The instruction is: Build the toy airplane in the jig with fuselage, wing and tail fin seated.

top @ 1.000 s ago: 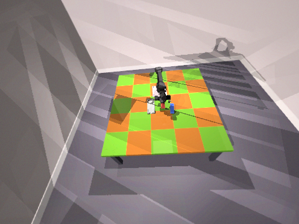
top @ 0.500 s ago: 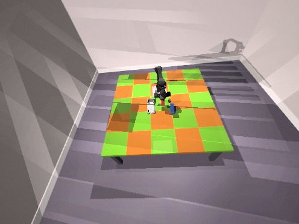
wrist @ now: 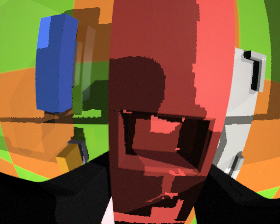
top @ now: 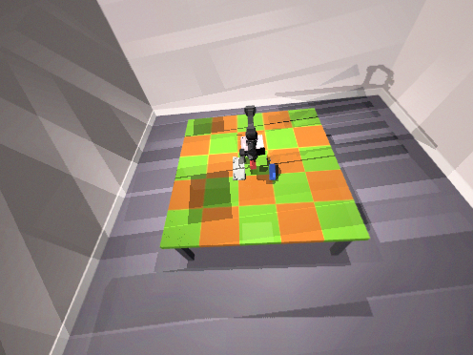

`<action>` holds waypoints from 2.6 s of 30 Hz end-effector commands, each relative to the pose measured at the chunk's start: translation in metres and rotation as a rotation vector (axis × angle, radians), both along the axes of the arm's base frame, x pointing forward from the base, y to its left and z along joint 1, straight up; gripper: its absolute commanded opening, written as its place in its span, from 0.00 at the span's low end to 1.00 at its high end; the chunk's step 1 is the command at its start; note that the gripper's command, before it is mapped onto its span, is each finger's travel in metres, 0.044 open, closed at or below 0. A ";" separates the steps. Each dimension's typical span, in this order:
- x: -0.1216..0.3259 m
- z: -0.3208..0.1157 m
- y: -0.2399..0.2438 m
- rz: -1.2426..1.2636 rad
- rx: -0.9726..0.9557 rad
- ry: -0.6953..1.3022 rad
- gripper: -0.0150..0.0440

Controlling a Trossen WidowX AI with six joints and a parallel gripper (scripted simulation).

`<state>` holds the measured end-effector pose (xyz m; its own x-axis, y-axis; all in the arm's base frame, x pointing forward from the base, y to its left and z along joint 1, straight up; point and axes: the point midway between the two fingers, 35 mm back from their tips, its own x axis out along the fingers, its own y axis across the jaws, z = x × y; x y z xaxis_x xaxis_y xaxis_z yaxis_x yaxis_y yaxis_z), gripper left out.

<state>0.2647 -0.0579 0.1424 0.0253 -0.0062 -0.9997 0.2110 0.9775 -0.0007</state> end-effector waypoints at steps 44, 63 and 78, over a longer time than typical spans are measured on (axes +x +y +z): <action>-0.040 -0.053 -0.117 0.007 -0.014 0.004 0.43; -0.040 -0.060 -0.117 0.007 -0.014 0.004 0.58; -0.039 -0.084 -0.118 0.007 -0.014 0.004 0.58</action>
